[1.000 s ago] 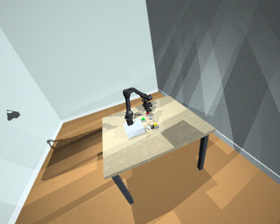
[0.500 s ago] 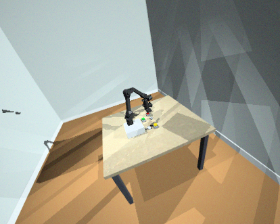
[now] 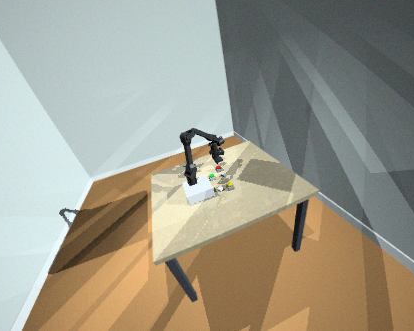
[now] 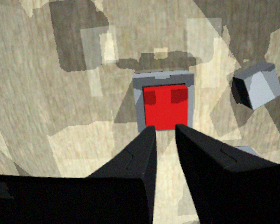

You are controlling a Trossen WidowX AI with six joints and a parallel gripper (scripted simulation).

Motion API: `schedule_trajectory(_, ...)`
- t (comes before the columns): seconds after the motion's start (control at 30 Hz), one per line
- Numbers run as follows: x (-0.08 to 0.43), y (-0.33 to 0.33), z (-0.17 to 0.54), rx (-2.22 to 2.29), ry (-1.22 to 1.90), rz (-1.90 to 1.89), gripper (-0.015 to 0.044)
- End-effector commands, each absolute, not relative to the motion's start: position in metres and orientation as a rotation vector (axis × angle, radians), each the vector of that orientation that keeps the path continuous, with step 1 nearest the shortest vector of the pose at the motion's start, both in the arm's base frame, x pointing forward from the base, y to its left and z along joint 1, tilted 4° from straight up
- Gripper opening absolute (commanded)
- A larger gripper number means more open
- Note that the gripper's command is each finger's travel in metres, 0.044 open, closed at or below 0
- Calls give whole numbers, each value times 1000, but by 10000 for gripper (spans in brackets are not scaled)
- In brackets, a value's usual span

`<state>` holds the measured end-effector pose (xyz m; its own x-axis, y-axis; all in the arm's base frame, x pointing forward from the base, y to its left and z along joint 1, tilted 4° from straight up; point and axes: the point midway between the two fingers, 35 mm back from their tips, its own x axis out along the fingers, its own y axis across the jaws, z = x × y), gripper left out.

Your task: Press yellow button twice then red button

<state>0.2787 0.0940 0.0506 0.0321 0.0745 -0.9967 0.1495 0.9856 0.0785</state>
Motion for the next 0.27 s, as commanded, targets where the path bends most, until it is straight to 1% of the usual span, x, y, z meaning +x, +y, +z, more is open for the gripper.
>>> schedule_trajectory(0.0,277,124,80,176,1529,-45,125)
schedule_trajectory(0.1,267,156,112,179,1529,-43,204)
schedule_trajectory(0.2,266,158,115,179,1529,-43,283)
schedule_trajectory(0.23,266,158,115,179,1529,-43,283)
